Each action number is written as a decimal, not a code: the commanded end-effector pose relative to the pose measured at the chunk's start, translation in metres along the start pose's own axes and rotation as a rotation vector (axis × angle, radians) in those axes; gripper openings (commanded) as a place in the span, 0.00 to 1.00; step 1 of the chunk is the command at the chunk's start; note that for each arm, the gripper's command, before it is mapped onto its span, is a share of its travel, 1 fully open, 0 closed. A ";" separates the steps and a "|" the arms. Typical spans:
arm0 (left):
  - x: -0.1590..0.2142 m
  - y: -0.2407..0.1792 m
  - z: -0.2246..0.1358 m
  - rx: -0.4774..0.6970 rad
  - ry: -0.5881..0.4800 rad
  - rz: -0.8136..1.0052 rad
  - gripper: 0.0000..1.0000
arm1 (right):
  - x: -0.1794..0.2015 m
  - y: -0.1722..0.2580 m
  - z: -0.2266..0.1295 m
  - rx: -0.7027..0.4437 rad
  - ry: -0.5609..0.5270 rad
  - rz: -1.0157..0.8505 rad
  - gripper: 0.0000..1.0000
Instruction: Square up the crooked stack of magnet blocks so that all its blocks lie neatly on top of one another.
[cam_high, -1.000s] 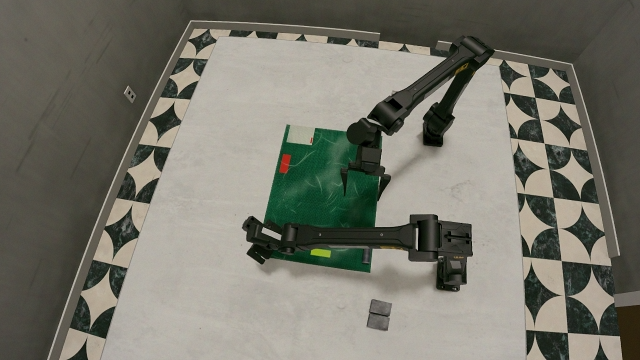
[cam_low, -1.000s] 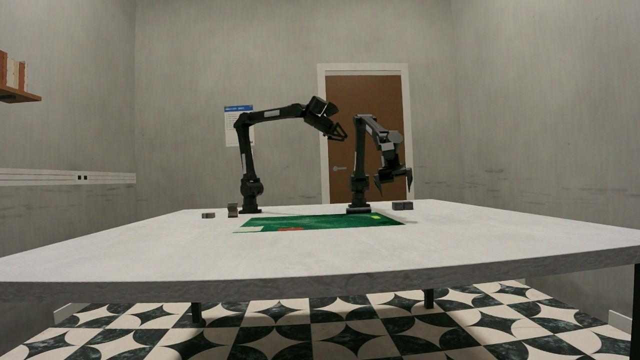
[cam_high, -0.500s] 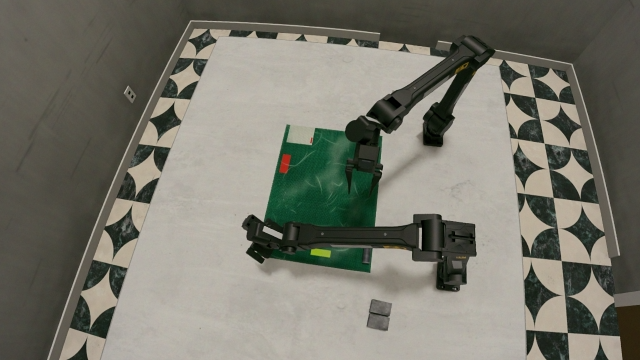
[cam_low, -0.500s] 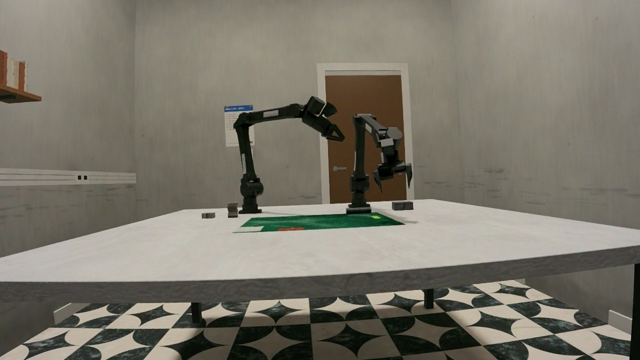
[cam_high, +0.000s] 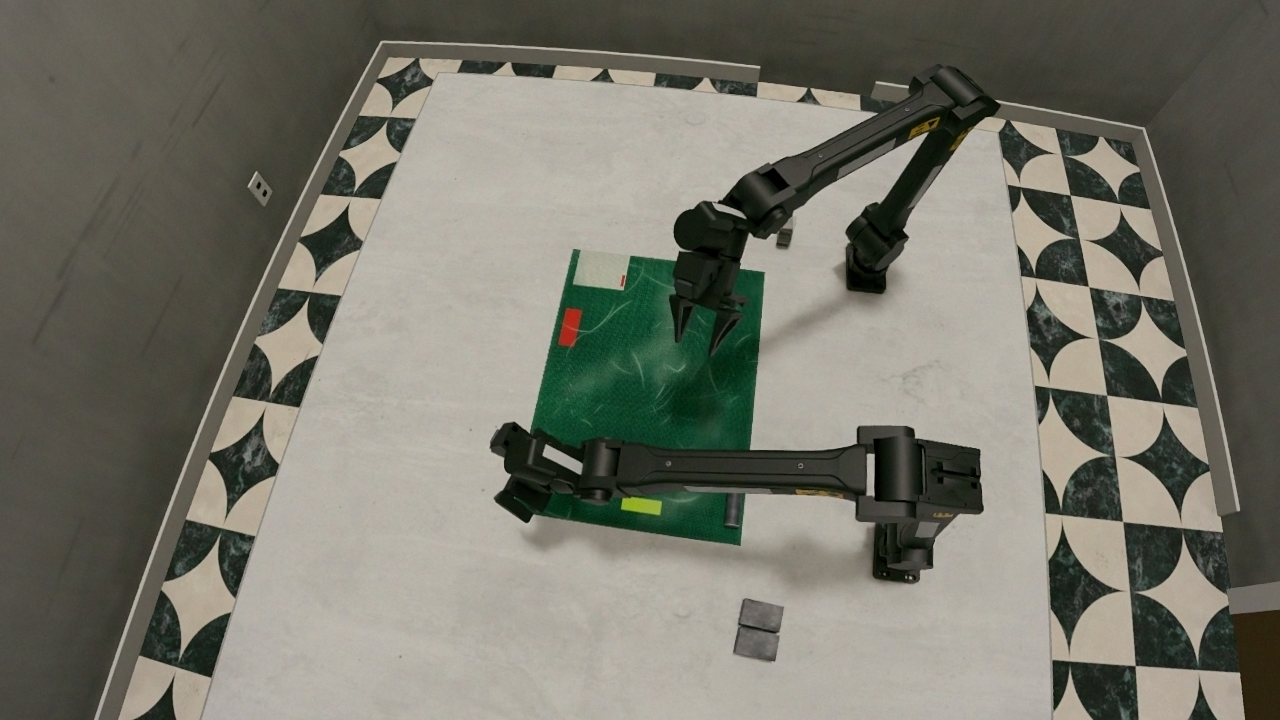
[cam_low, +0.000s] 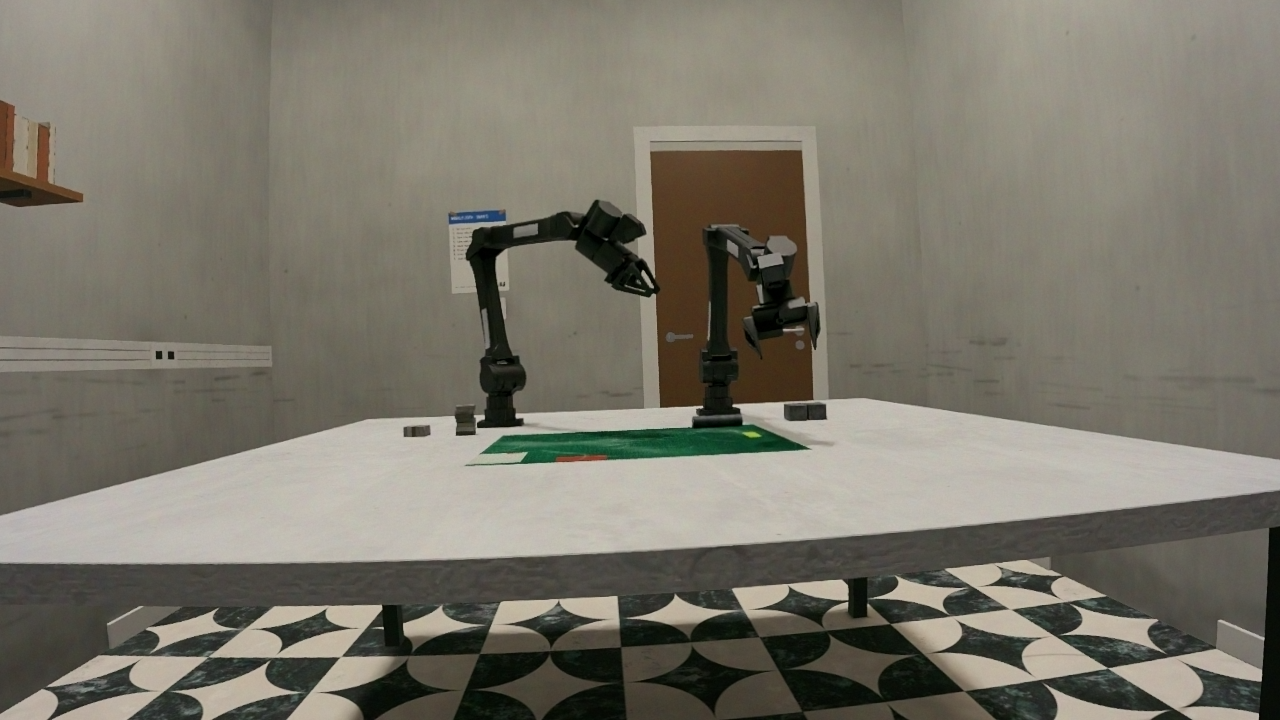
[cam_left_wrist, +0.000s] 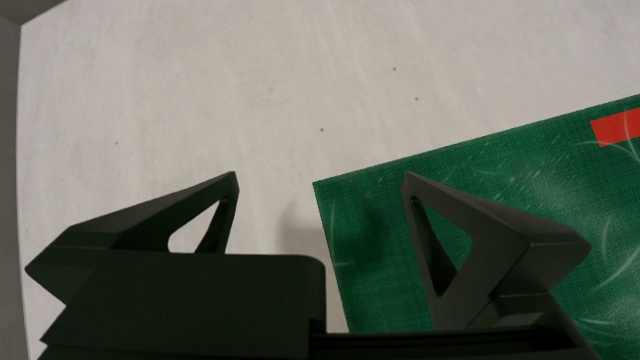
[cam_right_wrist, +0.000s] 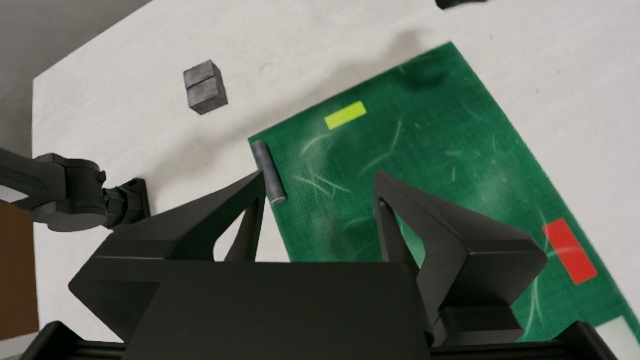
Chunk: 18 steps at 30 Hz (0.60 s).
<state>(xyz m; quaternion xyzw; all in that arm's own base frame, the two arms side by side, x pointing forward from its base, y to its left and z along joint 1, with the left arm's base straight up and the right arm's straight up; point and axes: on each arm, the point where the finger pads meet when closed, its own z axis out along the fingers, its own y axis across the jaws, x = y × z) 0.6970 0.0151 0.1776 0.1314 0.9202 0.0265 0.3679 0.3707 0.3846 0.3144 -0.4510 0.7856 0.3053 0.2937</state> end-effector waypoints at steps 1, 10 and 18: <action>-0.018 -0.006 -0.021 -0.011 -0.061 -0.022 1.00 | 0.013 -0.017 -0.023 0.049 0.007 0.157 0.60; -0.042 -0.003 -0.064 -0.044 -0.166 -0.053 1.00 | 0.072 -0.067 -0.057 0.196 0.053 0.501 0.60; -0.055 -0.003 -0.095 -0.062 -0.234 -0.070 1.00 | 0.115 -0.093 -0.080 0.295 0.071 0.727 0.60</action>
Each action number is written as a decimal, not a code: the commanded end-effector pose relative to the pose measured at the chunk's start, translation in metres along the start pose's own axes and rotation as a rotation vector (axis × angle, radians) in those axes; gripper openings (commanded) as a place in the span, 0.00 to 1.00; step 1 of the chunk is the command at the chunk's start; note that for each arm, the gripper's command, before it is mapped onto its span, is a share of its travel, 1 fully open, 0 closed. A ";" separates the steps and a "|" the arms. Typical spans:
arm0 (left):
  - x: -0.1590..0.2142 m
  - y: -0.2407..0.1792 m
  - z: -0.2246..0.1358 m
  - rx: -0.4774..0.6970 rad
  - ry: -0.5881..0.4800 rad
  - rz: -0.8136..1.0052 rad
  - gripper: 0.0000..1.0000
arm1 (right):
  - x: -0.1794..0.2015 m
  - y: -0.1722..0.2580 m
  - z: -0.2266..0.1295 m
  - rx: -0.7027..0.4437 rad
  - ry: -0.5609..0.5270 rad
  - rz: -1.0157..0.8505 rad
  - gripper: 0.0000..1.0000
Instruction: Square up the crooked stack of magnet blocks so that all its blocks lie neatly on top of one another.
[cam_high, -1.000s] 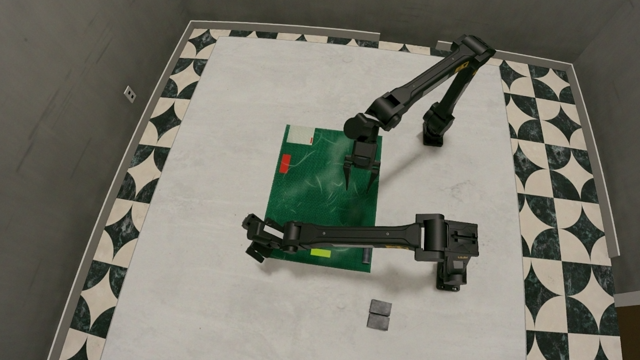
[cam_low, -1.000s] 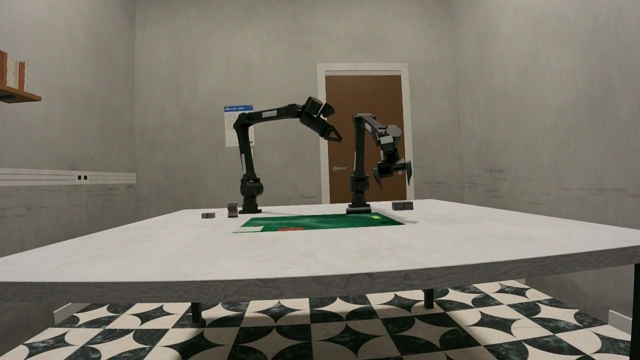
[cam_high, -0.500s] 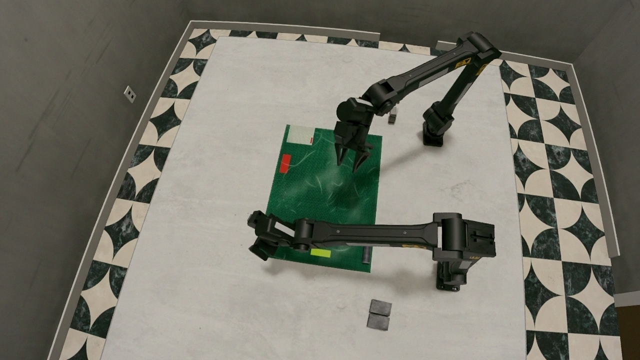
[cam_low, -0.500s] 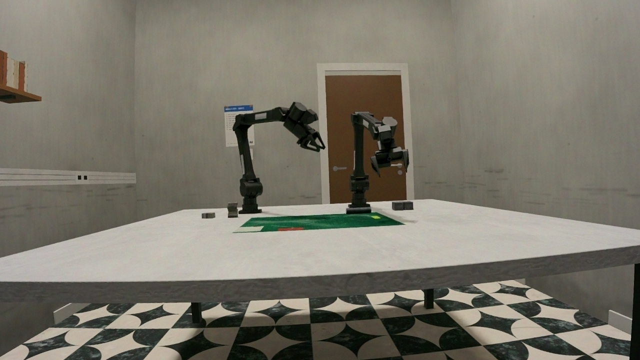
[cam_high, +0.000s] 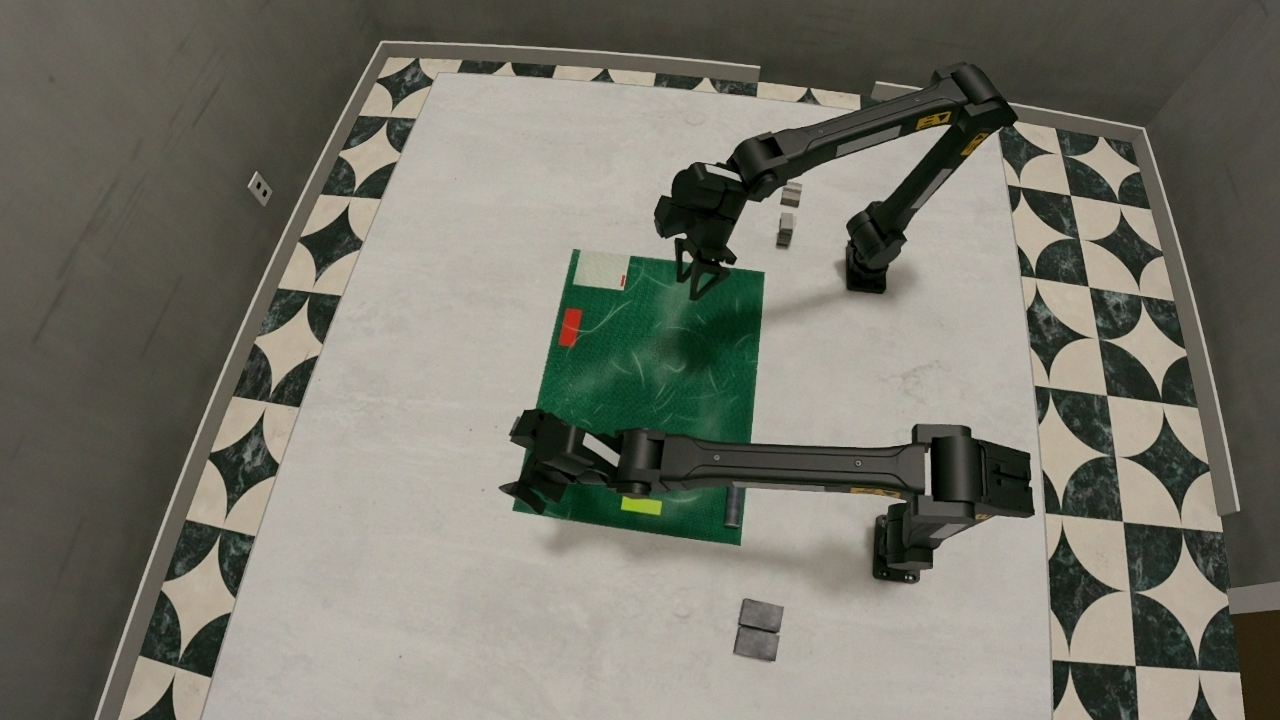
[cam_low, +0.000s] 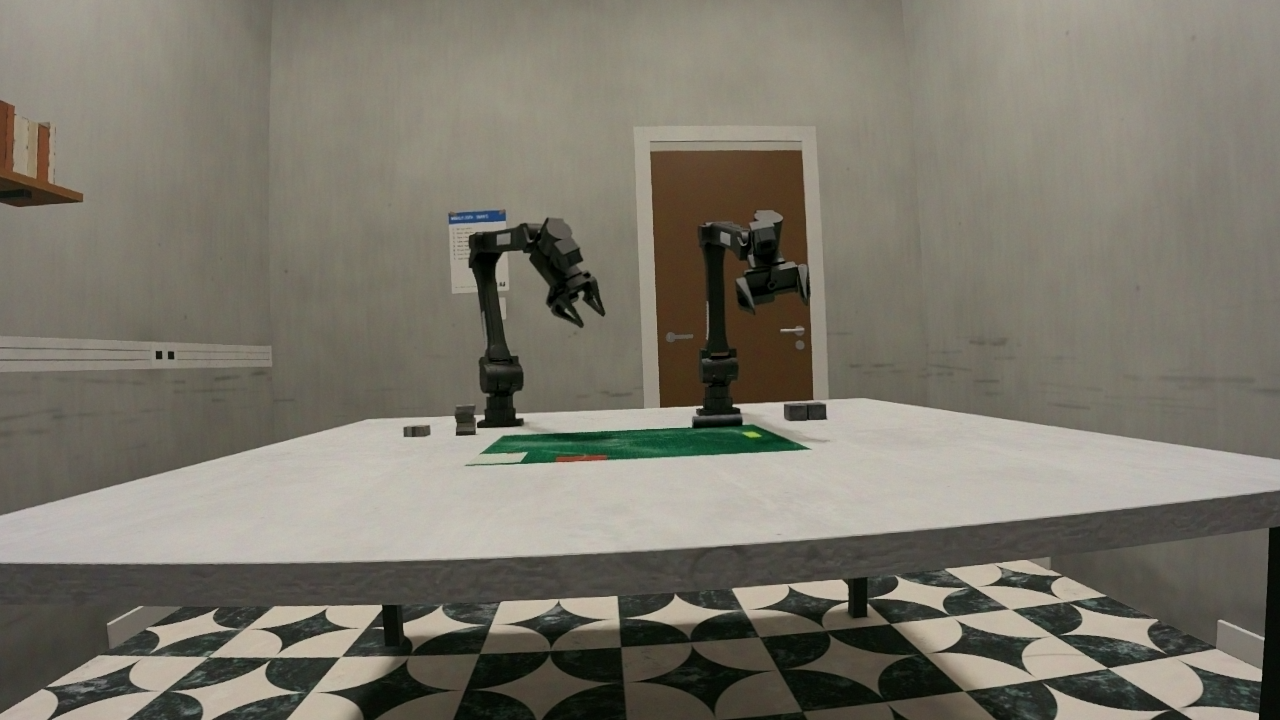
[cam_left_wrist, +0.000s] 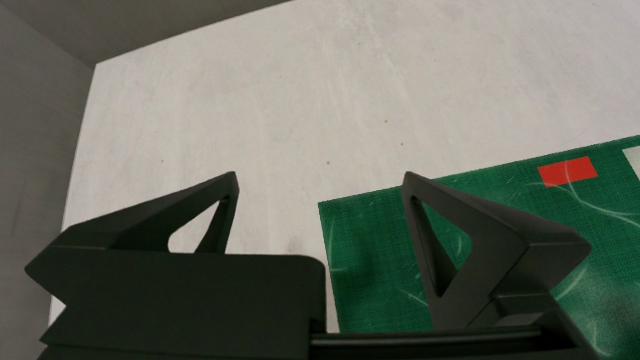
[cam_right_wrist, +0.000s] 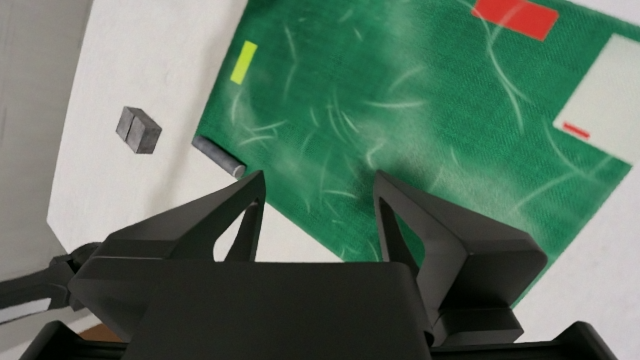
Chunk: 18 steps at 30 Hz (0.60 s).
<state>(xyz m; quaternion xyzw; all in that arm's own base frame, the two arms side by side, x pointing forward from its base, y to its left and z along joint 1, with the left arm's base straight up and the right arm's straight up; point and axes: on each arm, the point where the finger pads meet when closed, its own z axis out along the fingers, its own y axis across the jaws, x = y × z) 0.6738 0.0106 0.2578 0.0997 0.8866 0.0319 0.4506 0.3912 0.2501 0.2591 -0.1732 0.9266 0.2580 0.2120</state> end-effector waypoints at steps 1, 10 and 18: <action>-0.023 -0.005 -0.023 -0.008 -0.071 -0.025 1.00 | 0.009 -0.026 -0.017 0.048 -0.006 0.172 0.60; -0.046 -0.003 -0.061 -0.031 -0.170 -0.055 1.00 | 0.045 -0.084 -0.034 0.171 0.001 0.482 0.60; -0.062 -0.002 -0.096 -0.046 -0.250 -0.078 1.00 | 0.084 -0.128 -0.050 0.279 -0.003 0.750 0.60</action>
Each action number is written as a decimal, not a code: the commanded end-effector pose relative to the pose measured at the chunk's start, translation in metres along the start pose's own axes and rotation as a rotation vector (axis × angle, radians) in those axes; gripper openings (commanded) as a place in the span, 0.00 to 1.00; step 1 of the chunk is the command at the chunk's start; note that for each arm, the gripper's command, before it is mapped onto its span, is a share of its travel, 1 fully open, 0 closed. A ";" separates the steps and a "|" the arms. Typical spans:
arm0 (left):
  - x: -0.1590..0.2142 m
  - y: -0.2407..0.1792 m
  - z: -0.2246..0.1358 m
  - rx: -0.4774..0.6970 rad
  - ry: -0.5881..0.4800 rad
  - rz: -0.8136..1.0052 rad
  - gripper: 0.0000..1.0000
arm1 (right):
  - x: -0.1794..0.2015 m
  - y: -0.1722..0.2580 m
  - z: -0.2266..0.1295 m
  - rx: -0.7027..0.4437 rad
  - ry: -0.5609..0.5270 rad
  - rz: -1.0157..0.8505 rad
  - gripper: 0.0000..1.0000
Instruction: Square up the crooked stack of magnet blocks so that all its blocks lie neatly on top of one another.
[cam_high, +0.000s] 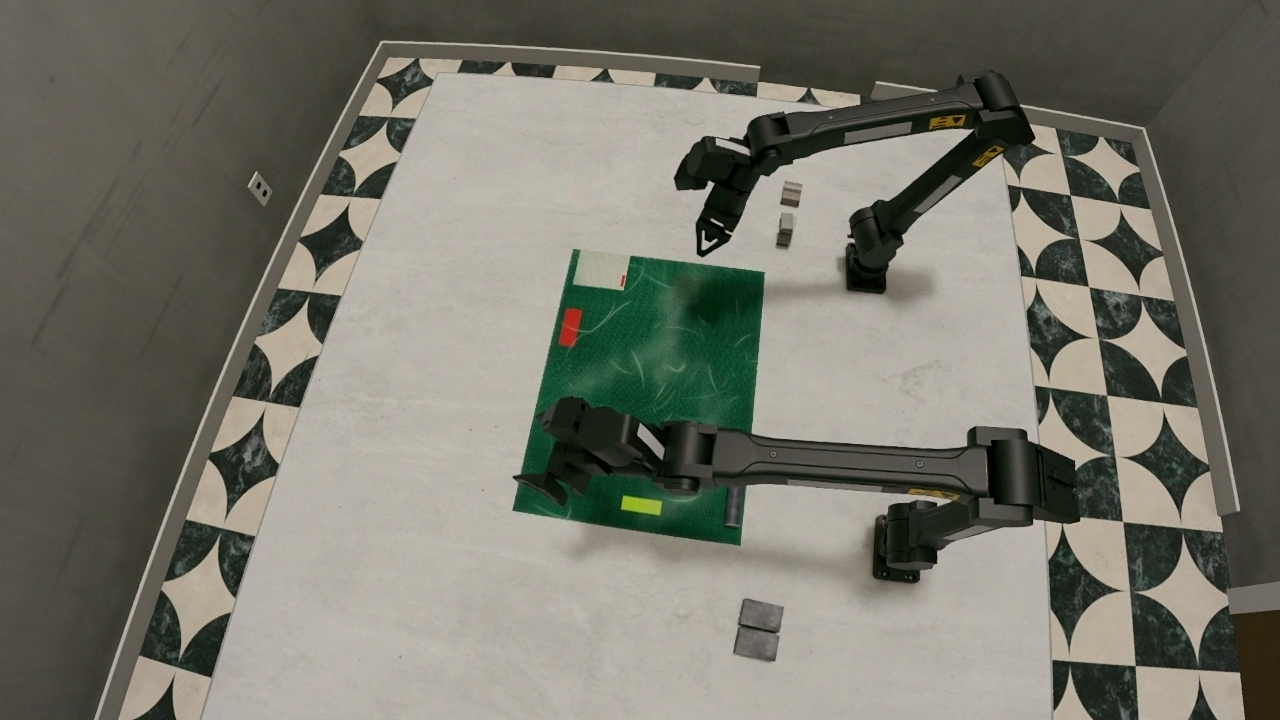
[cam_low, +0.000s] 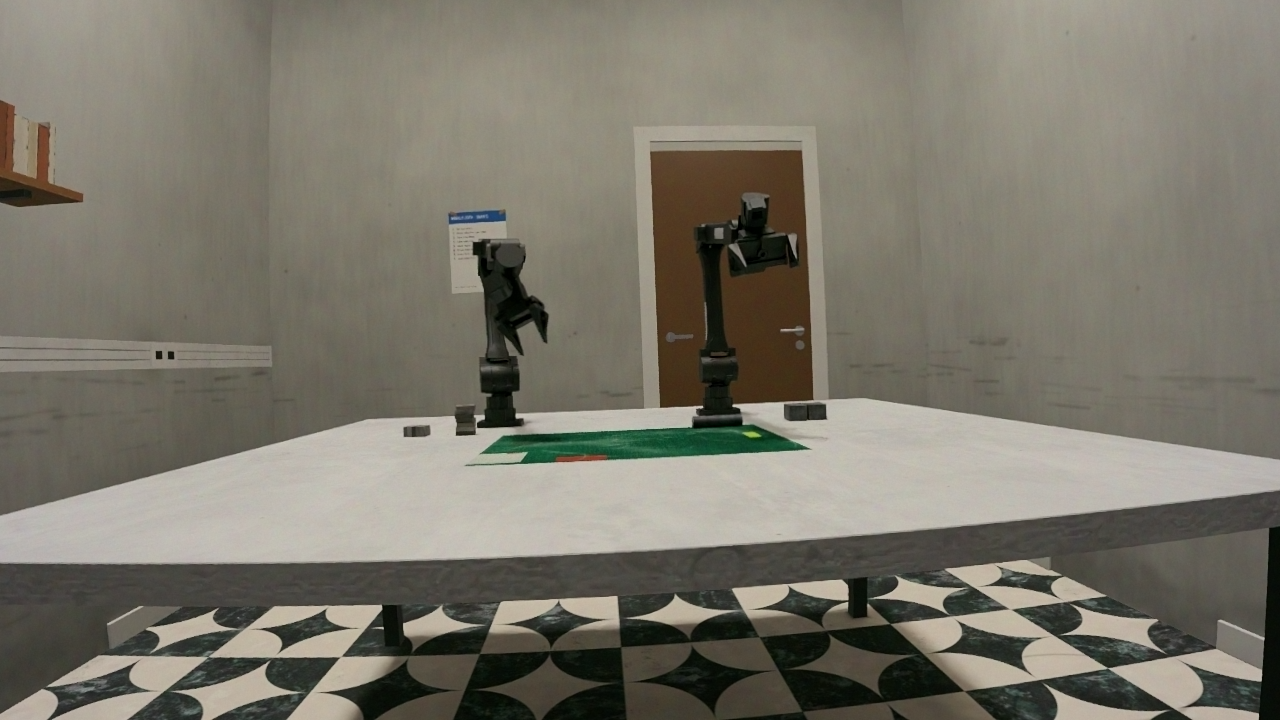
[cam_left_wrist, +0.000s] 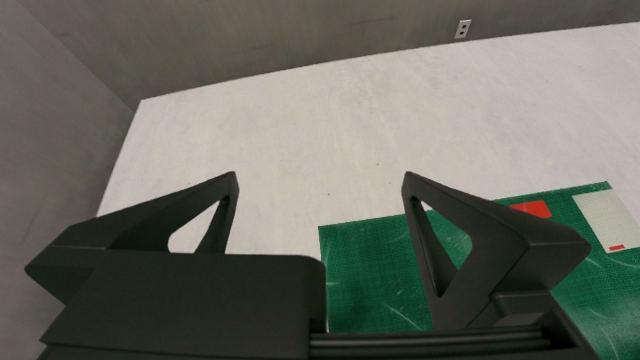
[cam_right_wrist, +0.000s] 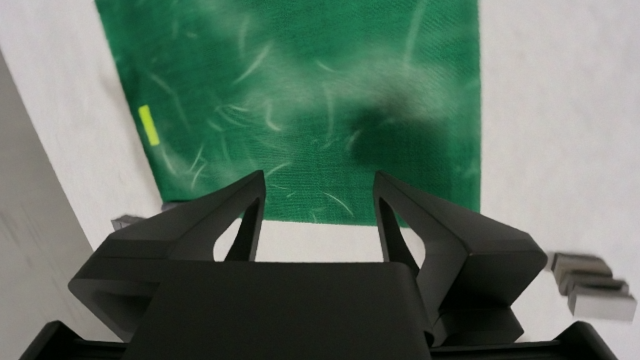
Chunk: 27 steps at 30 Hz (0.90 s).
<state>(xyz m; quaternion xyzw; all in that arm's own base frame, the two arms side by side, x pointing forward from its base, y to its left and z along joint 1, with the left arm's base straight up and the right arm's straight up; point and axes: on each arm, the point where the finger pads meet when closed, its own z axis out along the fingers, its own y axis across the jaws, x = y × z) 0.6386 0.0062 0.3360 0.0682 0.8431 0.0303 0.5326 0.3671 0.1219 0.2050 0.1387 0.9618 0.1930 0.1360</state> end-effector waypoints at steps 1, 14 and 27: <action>-0.028 -0.004 -0.023 -0.006 -0.083 -0.030 1.00 | 0.001 -0.027 -0.010 0.038 -0.012 0.178 0.60; -0.054 0.002 -0.071 -0.031 -0.203 -0.072 1.00 | 0.026 -0.111 -0.017 0.190 -0.038 0.597 0.60; -0.081 -0.002 -0.128 -0.037 -0.344 -0.117 1.00 | 0.071 -0.185 -0.025 0.343 -0.080 1.025 0.60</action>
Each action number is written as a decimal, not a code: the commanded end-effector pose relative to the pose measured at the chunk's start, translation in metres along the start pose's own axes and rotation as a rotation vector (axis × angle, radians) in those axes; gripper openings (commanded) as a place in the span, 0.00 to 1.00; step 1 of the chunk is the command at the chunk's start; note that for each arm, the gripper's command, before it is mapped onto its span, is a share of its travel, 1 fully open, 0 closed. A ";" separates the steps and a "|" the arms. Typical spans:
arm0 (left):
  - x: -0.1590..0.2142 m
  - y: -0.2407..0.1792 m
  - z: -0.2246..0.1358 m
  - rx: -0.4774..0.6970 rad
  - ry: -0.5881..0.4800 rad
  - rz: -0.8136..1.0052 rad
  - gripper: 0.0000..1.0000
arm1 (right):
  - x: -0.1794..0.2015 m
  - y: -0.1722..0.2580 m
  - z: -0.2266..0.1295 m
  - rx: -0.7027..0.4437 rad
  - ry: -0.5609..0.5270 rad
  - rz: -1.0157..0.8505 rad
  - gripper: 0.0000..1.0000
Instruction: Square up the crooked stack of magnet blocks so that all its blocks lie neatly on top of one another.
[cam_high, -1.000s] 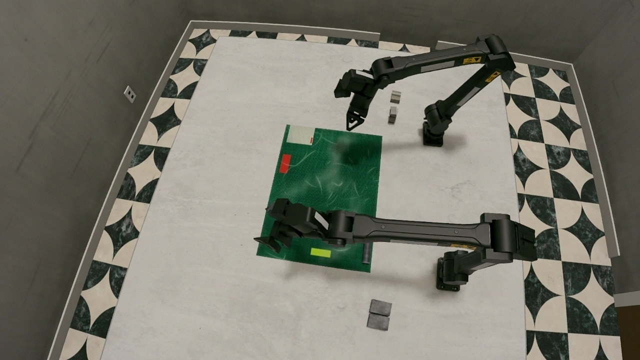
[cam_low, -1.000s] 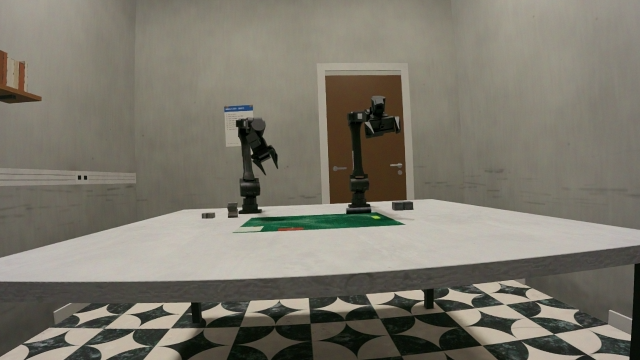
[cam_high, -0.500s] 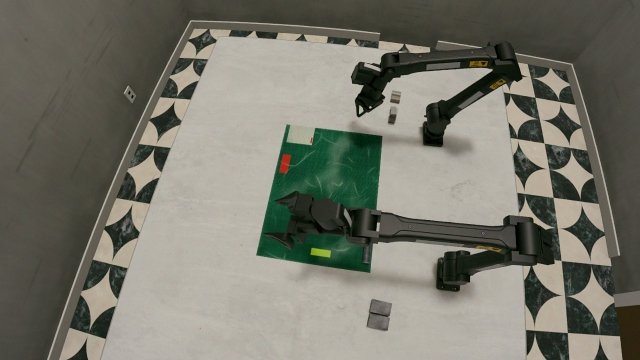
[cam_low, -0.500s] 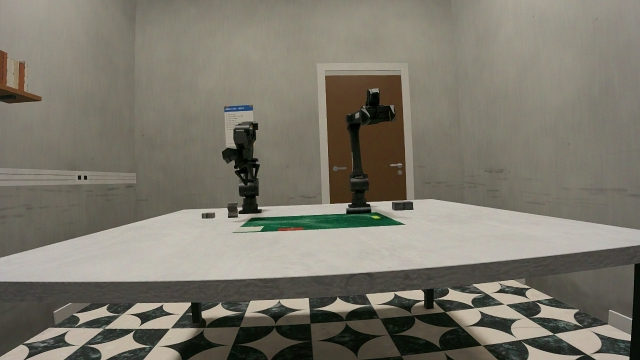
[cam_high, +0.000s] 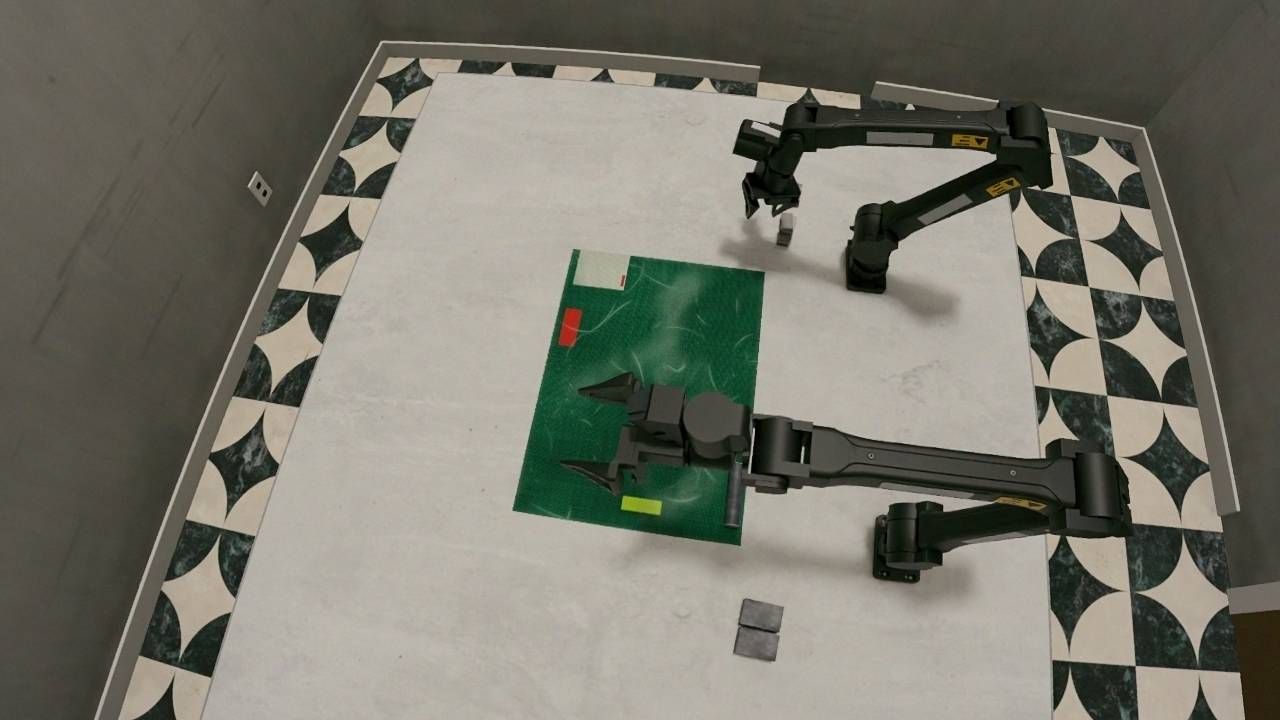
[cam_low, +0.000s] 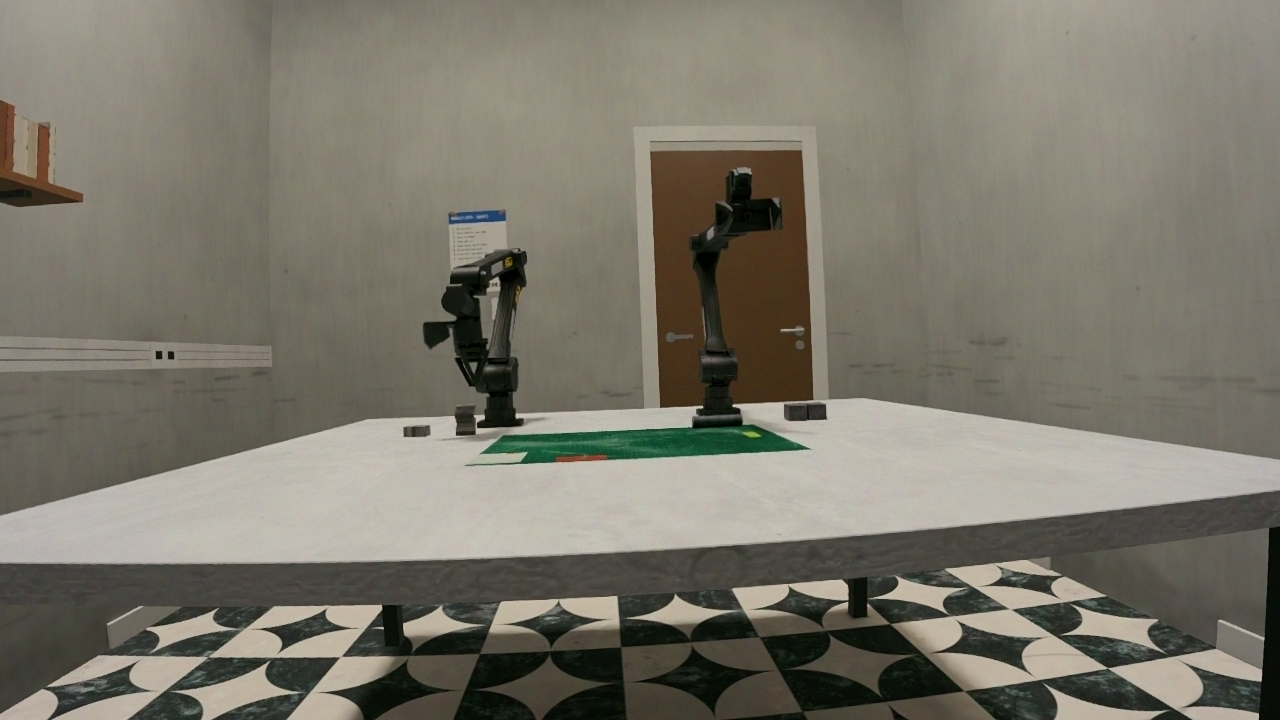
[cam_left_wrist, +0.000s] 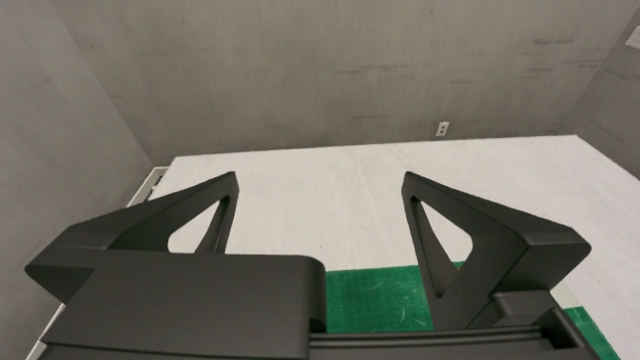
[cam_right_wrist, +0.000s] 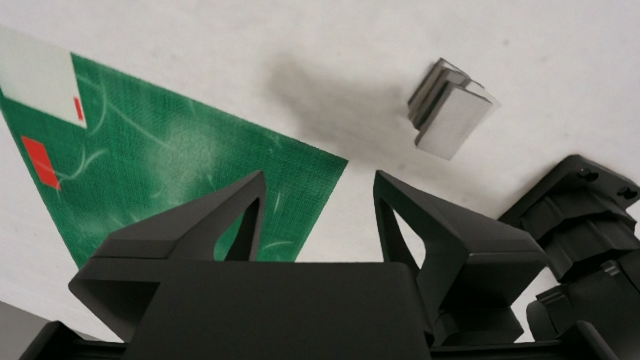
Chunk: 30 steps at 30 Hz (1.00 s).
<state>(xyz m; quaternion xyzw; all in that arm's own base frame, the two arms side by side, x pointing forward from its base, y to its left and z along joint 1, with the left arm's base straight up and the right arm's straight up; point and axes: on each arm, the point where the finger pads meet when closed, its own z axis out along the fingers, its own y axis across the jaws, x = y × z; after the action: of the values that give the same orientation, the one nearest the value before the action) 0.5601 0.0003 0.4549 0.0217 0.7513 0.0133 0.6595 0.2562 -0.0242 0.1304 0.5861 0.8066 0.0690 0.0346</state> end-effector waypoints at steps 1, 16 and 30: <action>-0.003 0.002 -0.001 -0.008 -0.024 -0.032 1.00 | -0.007 -0.002 -0.011 -0.006 -0.019 0.111 0.60; -0.034 -0.001 -0.043 -0.010 -0.142 -0.066 1.00 | -0.016 -0.076 0.010 0.128 -0.062 0.448 0.60; -0.052 -0.001 -0.044 -0.009 -0.167 -0.064 1.00 | -0.017 -0.076 0.009 0.131 -0.066 0.426 0.60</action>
<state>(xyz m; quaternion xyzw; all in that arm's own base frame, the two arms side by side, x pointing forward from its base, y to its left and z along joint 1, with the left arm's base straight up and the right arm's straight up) 0.5171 -0.0003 0.4938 0.0003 0.7060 0.0002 0.7082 0.1870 -0.0613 0.1020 0.7482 0.6635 -0.0005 -0.0007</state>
